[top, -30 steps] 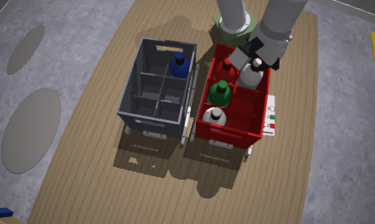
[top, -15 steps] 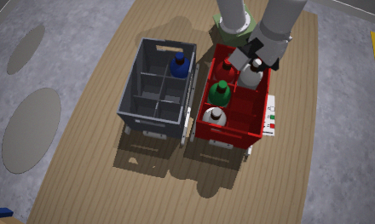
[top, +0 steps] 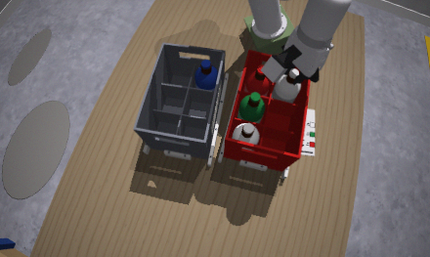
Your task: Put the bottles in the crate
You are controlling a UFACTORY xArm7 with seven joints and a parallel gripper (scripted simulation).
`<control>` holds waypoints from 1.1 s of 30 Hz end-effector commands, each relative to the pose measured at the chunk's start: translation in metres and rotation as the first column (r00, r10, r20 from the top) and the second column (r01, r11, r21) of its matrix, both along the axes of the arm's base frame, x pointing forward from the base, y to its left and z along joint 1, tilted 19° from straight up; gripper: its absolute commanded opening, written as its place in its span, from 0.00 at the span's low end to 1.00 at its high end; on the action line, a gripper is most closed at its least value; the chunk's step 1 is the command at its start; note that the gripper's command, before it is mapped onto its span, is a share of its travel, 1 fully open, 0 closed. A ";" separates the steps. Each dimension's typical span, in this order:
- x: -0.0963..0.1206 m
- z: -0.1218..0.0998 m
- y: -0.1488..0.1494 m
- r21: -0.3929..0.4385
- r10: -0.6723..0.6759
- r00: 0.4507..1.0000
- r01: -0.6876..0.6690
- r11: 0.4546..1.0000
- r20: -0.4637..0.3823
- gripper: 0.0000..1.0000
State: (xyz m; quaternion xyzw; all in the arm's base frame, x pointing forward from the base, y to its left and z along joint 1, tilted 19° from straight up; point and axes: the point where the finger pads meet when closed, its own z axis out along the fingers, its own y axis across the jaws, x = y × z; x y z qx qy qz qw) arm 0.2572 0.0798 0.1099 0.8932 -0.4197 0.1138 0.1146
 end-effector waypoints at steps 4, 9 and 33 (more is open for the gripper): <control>0.002 -0.003 0.000 0.001 0.001 1.000 -0.001 1.000 0.003 0.00; 0.002 -0.005 -0.001 0.001 0.001 1.000 -0.001 1.000 0.003 0.00; 0.003 -0.014 -0.004 0.001 0.001 1.000 -0.001 1.000 0.003 0.00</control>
